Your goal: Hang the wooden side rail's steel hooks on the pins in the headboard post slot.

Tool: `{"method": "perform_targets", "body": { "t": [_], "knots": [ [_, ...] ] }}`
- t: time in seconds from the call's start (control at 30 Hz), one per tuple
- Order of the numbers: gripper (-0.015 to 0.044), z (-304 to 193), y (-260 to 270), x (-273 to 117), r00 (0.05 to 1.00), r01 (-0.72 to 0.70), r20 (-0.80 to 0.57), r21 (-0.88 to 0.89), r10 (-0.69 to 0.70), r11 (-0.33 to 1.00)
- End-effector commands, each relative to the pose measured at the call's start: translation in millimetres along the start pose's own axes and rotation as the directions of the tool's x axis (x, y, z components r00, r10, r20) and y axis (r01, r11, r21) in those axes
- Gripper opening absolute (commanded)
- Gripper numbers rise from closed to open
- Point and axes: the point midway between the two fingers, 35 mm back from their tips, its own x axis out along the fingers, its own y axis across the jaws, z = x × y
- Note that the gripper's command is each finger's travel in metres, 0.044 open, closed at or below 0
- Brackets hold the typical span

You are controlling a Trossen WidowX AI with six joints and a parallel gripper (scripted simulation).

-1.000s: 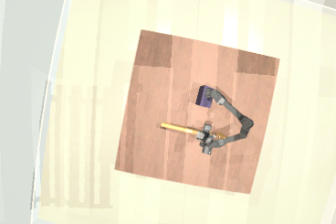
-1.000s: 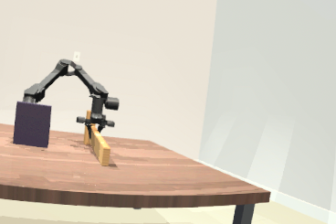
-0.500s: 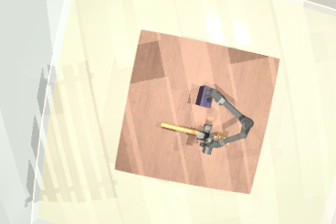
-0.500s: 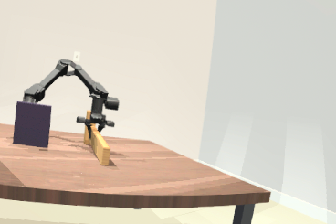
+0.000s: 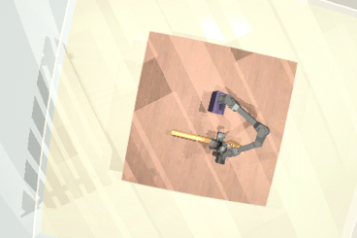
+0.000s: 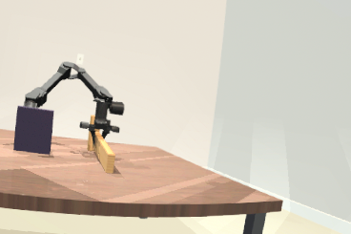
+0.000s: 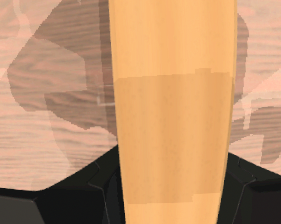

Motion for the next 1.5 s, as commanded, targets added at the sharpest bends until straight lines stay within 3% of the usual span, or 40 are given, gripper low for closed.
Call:
{"method": "perform_targets", "body": {
  "t": [0.0, 1.47],
  "knots": [
    [0.0000, -1.5, 2.2, -2.4, 1.000, -0.007, -0.003, 0.005, 0.007, 1.000],
    [0.0000, -6.4, 1.5, -2.6, 1.000, -0.007, -0.003, 0.005, 0.007, 1.000]
  ]
}}
